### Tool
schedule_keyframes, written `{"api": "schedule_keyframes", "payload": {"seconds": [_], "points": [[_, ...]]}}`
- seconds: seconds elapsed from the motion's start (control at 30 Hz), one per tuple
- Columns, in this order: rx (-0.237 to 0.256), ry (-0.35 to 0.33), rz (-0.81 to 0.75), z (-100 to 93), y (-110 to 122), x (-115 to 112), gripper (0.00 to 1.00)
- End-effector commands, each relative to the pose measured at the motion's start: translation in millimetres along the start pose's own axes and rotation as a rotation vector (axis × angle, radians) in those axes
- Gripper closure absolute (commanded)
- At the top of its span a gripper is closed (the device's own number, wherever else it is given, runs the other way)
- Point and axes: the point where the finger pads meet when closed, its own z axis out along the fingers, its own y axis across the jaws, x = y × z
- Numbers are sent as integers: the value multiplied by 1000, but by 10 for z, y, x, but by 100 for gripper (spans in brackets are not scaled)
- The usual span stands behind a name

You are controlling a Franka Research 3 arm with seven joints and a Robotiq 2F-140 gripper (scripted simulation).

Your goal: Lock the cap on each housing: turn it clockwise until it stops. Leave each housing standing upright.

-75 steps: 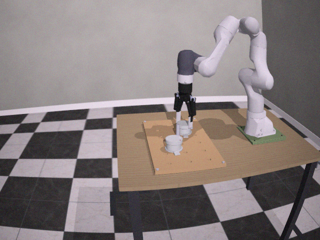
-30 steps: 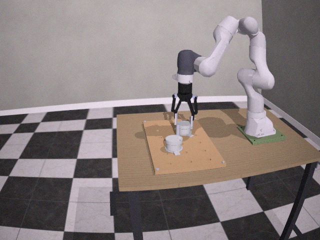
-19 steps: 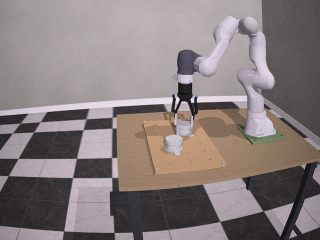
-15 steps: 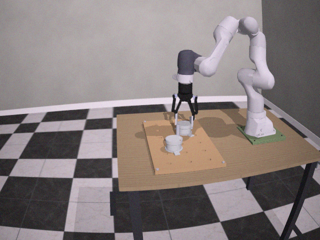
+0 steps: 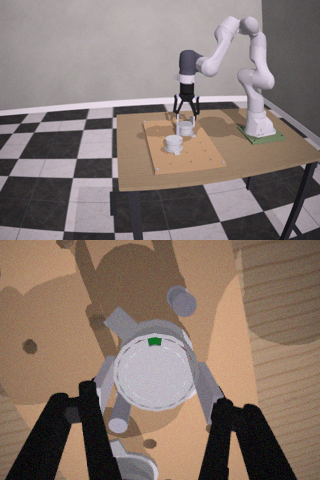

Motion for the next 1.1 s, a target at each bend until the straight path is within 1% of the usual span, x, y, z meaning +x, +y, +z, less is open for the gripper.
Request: {"api": "schedule_keyframes", "payload": {"seconds": [0.0, 0.4, 0.9, 1.07], "points": [[-8, 7, 7, 17, 76, 2, 90], [-8, 7, 7, 16, 213, -53, 90], [-8, 7, 7, 15, 464, -153, 90], [-8, 7, 7, 15, 516, -174, 90]]}}
